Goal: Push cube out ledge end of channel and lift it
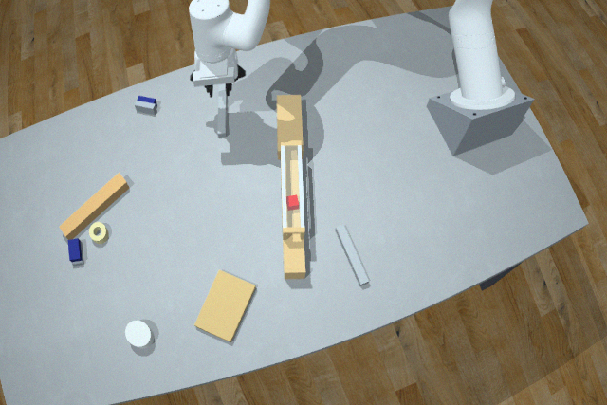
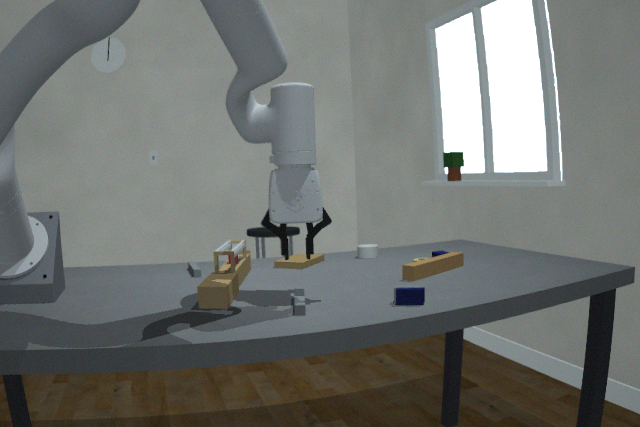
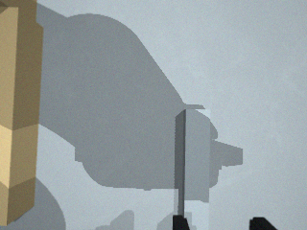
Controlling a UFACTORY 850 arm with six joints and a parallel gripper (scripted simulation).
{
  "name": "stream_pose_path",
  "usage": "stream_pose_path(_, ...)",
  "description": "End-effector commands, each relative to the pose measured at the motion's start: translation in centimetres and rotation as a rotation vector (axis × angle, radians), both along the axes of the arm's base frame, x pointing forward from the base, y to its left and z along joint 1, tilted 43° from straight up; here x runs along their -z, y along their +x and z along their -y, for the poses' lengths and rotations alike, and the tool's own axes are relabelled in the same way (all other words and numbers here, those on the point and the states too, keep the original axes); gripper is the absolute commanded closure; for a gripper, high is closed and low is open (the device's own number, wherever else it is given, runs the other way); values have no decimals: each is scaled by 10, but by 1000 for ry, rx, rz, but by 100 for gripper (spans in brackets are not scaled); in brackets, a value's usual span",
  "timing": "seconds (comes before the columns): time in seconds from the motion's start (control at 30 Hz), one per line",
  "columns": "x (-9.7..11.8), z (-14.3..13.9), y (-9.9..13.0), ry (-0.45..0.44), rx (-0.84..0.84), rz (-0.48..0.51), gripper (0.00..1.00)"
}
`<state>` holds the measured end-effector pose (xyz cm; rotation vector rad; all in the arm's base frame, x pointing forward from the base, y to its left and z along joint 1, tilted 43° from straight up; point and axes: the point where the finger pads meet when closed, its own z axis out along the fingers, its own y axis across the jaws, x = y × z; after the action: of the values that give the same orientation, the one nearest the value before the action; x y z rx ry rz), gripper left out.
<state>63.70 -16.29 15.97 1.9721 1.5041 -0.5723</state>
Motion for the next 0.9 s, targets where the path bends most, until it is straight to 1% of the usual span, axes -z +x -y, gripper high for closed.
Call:
stream_pose_path(0.0,24,23,2,-1,-1,2,61)
stream_pose_path(0.07,34,32,2,-1,-1,2,61)
stream_pose_path(0.13,34,32,2,-1,-1,2,61)
stream_pose_path(0.27,46,43,2,-1,-1,2,61)
stream_pose_path(0.7,54,50,2,-1,-1,2,61)
stream_pose_path(0.87,62,58,2,-1,-1,2,61)
